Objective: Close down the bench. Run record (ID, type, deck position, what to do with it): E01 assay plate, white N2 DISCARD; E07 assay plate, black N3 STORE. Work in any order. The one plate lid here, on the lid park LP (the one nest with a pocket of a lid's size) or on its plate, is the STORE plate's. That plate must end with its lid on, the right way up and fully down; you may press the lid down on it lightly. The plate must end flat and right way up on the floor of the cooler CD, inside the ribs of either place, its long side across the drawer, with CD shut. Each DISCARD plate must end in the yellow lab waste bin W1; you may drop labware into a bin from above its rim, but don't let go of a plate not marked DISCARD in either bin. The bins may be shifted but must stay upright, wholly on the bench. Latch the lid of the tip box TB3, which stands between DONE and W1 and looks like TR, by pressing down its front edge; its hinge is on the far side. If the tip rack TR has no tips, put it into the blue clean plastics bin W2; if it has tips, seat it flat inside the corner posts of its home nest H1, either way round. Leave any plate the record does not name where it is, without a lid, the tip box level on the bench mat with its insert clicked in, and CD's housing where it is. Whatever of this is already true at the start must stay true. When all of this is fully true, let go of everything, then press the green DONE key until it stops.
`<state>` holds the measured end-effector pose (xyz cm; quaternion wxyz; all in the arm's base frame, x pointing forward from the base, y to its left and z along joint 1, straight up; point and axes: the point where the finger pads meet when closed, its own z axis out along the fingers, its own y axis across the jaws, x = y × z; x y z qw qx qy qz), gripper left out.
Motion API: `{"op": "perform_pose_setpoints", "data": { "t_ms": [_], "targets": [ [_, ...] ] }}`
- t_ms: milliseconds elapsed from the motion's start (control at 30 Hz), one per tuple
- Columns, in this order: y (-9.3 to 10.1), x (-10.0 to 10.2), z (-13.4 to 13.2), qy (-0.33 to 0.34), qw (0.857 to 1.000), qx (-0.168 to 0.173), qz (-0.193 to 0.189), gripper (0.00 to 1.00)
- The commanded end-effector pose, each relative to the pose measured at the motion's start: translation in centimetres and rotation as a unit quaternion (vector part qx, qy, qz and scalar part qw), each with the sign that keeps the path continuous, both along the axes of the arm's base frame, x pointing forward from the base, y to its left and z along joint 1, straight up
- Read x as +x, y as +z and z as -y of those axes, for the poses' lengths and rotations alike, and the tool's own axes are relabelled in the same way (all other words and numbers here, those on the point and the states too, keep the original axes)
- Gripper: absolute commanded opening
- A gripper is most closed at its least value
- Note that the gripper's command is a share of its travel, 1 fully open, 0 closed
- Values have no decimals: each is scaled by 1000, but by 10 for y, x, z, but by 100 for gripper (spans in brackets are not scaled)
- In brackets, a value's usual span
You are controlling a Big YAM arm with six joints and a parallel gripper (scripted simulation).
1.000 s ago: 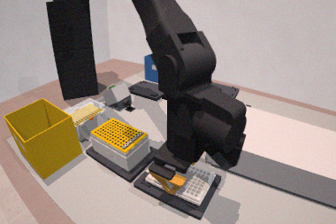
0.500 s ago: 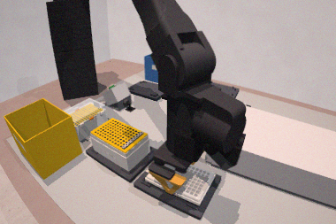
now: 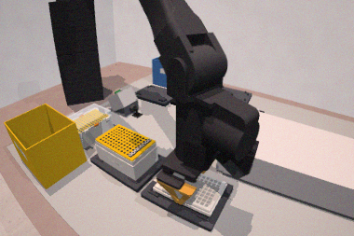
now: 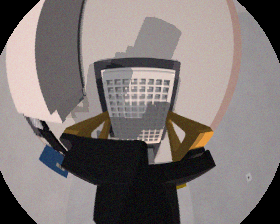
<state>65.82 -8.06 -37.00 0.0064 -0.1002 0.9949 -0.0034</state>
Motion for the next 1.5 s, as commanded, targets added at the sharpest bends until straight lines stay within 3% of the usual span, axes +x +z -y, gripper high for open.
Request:
{"op": "perform_pose_setpoints", "data": {
  "t_ms": [0,500,533,567,967,1233,1300,1333,1400,1467],
  "targets": [
    [6,3,0,-8,1000,1,3,0],
    [6,3,0,-8,1000,1,3,0],
    [27,17,2,-8,1000,0,17,0],
    [32,20,2,-8,1000,-1,20,0],
    [39,13,1,-8,1000,0,12,0],
    [56,18,1,-8,1000,0,18,0],
    [56,18,1,-8,1000,0,18,0],
    [26,-3,-1,-8,1000,2,-4,0],
    [57,16,1,-8,1000,0,16,0],
    [63,17,1,-8,1000,0,17,0]
  ]
}}
